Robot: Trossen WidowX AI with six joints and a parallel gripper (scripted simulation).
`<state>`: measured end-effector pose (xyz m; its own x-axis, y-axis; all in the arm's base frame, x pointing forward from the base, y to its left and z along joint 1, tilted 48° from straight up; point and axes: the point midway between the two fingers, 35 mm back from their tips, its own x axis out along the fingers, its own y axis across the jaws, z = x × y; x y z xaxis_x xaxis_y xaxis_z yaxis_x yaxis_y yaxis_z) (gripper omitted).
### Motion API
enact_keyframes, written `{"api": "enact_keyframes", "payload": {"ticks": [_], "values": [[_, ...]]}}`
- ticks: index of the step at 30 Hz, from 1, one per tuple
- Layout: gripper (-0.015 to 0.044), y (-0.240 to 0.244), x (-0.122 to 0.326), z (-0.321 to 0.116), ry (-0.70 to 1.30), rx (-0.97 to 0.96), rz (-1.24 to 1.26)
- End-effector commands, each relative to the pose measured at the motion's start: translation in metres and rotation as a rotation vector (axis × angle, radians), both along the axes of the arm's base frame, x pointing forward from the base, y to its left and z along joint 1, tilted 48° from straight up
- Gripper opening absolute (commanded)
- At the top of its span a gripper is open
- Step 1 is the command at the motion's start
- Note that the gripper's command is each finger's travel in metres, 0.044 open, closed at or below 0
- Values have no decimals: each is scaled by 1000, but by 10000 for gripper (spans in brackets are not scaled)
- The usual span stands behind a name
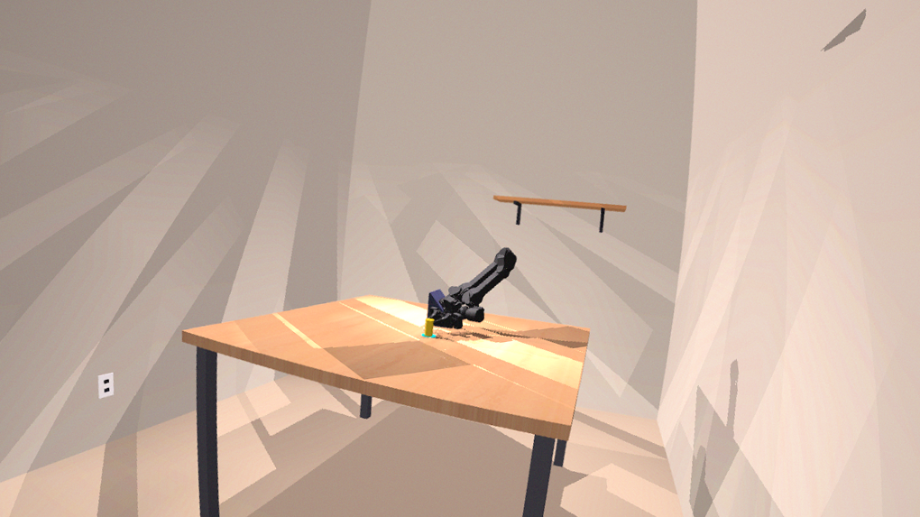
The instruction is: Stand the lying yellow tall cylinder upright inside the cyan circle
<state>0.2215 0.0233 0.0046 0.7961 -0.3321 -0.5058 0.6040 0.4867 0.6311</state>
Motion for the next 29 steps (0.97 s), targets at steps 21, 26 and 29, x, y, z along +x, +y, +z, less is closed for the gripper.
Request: {"api": "enact_keyframes", "payload": {"ticks": [21, 26, 29], "values": [[400, -19, 6, 20, 8, 9, -6], [400, -28, 6, 28, 6, 7, -4], [400, -34, 6, 34, 4, 4, -3]]}}
